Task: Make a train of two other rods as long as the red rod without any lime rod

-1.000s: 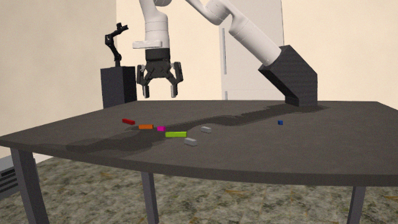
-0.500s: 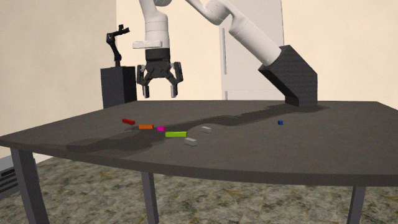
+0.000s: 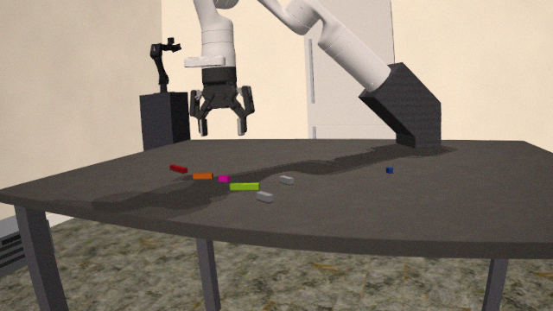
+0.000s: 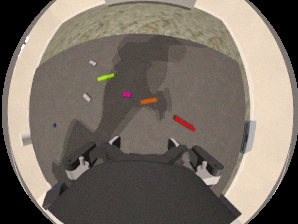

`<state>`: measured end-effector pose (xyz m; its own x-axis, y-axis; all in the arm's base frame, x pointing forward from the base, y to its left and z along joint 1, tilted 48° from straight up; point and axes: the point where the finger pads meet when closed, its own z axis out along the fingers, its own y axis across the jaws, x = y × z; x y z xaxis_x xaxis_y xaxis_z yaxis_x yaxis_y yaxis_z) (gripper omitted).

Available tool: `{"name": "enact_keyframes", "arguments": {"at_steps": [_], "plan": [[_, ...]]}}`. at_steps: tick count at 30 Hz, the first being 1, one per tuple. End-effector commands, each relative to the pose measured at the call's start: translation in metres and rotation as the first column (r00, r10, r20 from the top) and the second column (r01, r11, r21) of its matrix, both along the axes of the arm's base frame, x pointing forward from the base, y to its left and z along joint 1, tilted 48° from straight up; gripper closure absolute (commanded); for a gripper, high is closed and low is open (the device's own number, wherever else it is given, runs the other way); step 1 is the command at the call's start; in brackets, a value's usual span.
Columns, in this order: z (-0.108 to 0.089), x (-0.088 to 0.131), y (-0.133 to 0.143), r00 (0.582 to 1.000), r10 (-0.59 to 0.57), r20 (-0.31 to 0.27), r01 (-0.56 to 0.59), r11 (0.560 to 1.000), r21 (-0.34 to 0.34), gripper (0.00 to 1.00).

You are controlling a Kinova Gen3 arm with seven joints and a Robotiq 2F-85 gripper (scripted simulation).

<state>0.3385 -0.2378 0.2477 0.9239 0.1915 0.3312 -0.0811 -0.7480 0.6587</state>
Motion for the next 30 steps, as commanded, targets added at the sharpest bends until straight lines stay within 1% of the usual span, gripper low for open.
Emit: {"name": "enact_keyframes", "arguments": {"at_steps": [1, 20, 25, 30], "plan": [[0.000, 0.000, 0.000, 1.000, 0.001, 0.001, -0.001, 1.000, 0.000, 0.00], [0.000, 0.001, 0.000, 1.000, 0.004, -0.003, -0.004, 1.000, -0.002, 0.00], [0.001, 0.003, 0.001, 1.000, 0.018, -0.016, -0.018, 1.000, -0.010, 0.00], [0.001, 0.011, 0.005, 0.995, 0.071, -0.068, -0.073, 0.996, -0.040, 0.00]]}}
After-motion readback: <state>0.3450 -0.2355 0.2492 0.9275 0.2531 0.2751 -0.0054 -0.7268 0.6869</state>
